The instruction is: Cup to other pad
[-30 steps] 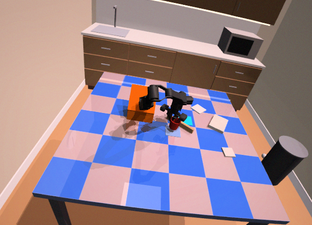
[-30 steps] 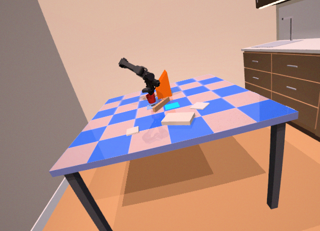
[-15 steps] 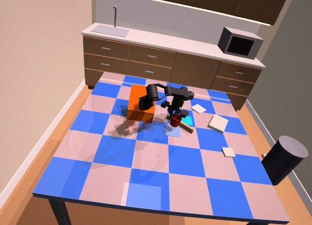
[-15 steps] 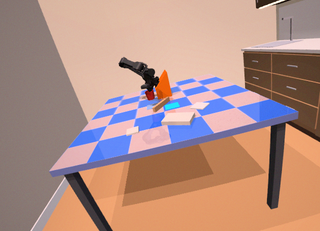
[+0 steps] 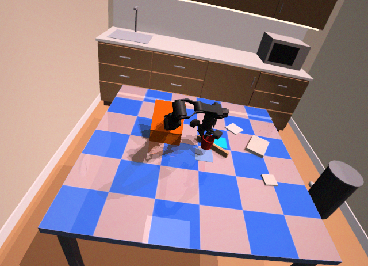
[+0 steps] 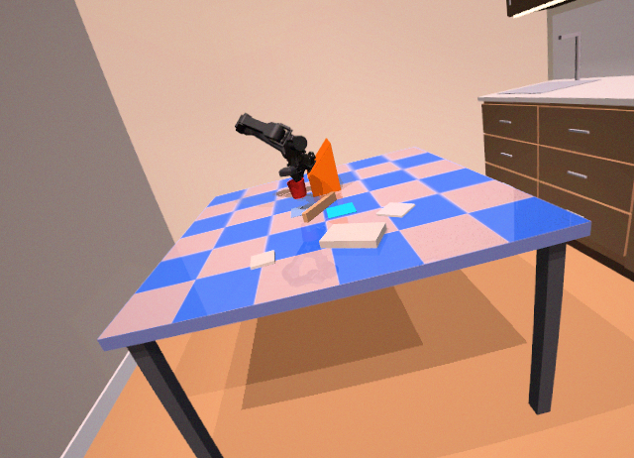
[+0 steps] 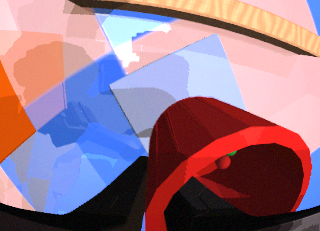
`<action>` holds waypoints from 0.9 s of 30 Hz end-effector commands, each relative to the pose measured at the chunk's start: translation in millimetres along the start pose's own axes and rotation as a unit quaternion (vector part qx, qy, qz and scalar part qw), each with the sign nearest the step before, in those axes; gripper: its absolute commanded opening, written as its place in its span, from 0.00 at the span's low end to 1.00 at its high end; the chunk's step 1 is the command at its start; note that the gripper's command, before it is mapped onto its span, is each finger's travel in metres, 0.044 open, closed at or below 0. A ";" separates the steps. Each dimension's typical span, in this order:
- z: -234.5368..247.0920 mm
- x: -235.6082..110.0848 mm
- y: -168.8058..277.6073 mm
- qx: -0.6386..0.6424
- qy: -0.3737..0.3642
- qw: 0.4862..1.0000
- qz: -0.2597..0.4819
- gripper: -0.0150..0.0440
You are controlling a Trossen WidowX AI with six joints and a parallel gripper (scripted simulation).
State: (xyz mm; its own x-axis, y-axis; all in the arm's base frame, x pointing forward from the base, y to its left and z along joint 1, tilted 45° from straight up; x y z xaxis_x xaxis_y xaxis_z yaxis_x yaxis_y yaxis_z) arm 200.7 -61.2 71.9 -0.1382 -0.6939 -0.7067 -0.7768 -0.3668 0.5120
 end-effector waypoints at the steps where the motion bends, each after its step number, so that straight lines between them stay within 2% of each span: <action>1: 0.0 -0.2 -2.6 0.000 0.000 1.000 -0.001 0.25; 27: 2.8 -2.3 -44.8 0.003 -0.001 1.000 -0.003 0.25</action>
State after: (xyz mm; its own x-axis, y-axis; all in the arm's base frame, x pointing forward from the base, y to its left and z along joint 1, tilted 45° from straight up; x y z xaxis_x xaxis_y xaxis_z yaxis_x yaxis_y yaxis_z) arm 229.7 -44.7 52.3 -0.1362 -0.6938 -0.7072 -0.7777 -0.3674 0.5102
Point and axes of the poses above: the point midway between the two fingers, 35 mm back from their tips, its own x axis out along the fingers, its own z axis across the jaws, y = z × x, the point moved 3 cm from there along -x, back along the fingers, and after that the axes turned 13 degrees about x, right-handed, at the moved point
